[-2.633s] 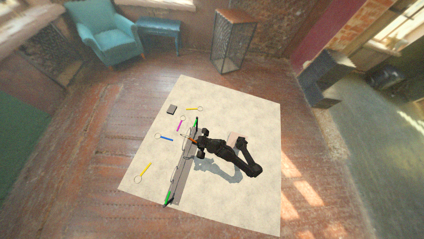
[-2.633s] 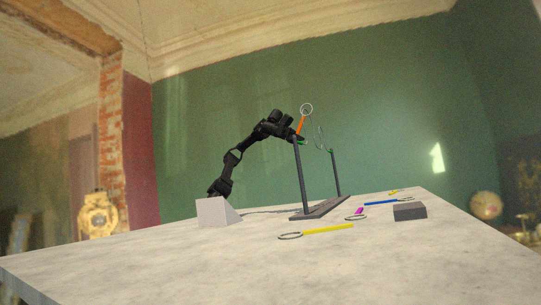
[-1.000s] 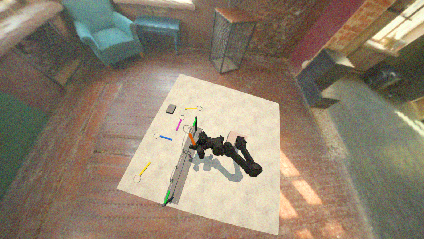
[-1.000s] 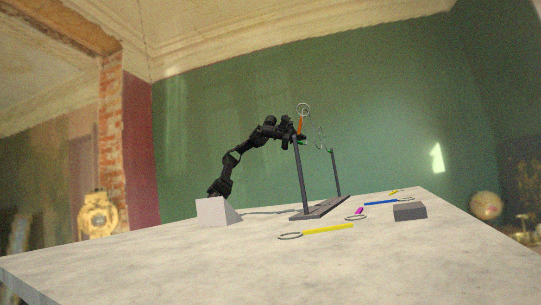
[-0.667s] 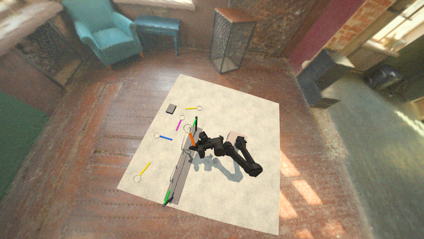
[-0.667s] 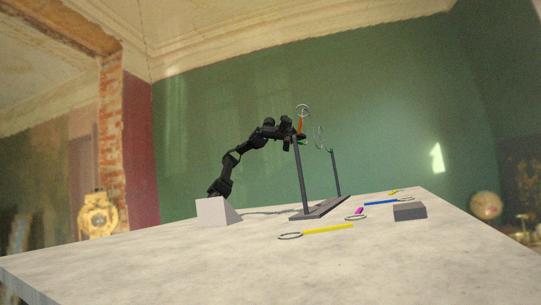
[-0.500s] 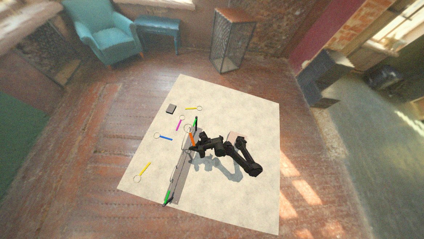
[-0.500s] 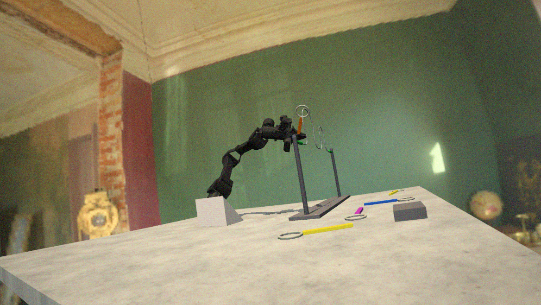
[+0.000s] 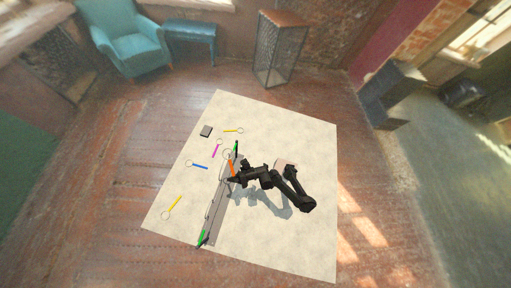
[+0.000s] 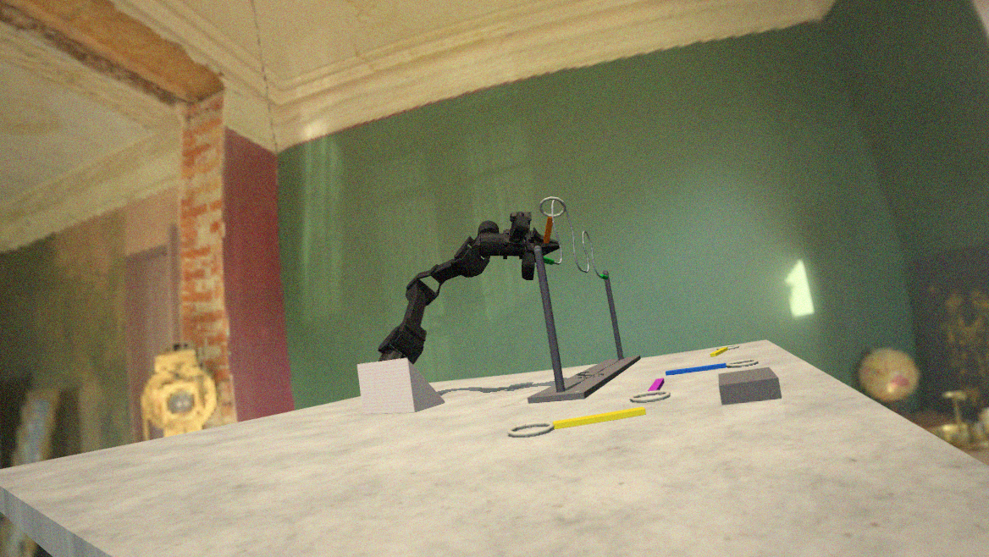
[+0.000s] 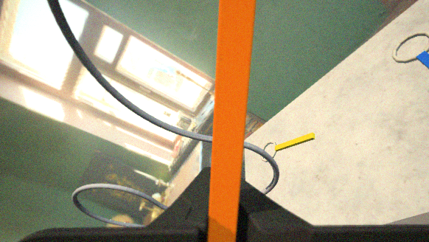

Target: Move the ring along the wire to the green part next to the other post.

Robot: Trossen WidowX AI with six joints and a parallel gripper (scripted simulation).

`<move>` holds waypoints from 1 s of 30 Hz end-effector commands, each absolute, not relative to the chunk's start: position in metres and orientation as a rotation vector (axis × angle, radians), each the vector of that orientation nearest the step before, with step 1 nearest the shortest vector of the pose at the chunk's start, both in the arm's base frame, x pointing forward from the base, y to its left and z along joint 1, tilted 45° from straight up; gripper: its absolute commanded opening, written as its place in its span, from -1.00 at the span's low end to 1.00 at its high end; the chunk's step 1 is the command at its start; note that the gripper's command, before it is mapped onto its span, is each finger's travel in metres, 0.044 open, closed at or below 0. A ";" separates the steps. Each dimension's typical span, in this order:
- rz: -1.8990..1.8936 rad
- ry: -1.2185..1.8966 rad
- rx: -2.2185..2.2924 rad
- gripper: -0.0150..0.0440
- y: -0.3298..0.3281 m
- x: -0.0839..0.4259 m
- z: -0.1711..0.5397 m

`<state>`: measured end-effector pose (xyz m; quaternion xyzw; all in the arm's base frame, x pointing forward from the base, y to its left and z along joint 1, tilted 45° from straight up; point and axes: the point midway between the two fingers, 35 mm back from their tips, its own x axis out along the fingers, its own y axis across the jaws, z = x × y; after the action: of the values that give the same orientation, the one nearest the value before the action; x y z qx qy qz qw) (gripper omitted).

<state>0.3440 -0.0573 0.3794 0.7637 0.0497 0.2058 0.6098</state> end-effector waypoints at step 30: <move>0.592 -0.028 2.192 -1.00 -0.066 0.343 0.397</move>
<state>0.3428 -0.0645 0.3955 0.8674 -0.0038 0.2344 0.4390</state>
